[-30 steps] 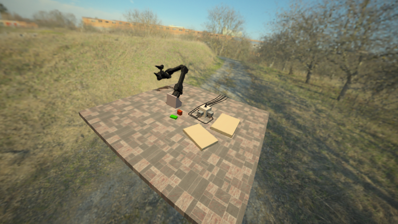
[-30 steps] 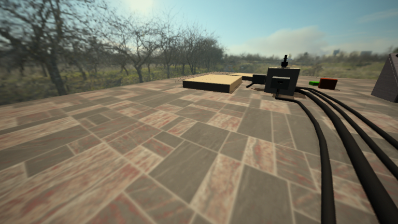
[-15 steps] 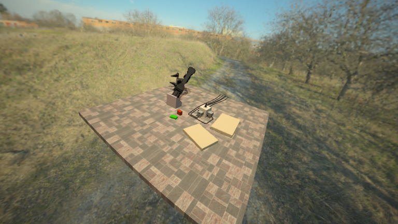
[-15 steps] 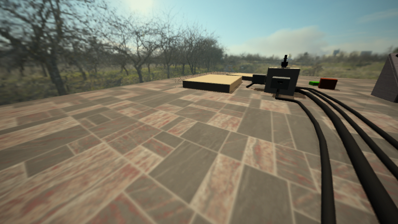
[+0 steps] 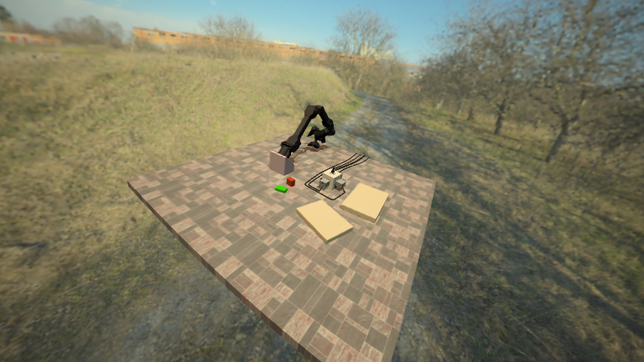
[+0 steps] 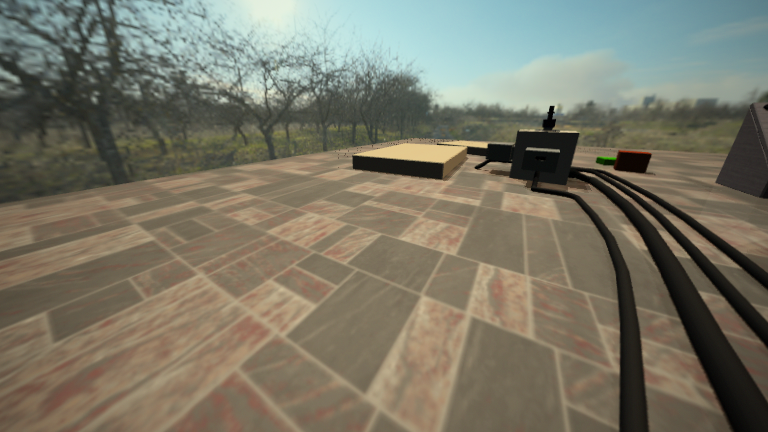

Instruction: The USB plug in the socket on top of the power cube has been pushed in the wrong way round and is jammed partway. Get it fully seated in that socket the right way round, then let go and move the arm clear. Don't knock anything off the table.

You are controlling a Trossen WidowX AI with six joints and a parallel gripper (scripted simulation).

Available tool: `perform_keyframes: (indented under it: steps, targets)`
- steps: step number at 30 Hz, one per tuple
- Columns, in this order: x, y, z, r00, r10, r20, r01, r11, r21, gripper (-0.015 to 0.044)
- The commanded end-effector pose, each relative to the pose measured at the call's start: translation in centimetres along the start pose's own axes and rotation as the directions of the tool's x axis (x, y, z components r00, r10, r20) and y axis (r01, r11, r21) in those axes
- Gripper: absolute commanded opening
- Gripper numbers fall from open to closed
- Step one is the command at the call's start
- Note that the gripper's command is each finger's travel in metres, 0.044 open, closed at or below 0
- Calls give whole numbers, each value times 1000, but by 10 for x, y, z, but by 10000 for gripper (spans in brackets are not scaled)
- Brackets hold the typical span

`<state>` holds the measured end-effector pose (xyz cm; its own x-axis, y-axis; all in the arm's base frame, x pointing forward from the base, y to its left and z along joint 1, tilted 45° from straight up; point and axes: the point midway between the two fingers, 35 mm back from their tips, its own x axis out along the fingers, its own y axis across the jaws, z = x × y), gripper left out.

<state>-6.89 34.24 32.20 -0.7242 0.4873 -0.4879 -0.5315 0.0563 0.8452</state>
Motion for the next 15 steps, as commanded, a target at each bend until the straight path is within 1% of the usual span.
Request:
perform_keyframes:
  steps: [1, 4, 8, 12, 15]
  targets:
    - [-49, -16, 32, 977, -58, 205, 53, 998, 29, 440]
    - [-92, -40, 52, 928, -123, 350, 102, 992, 78, 440]
    - [-143, -89, 66, 849, -237, 472, 145, 964, 222, 440]
    - [-192, -144, 66, 771, -356, 528, 117, 894, 432, 440]
    - [-226, -188, 56, 722, -439, 535, 41, 799, 600, 440]
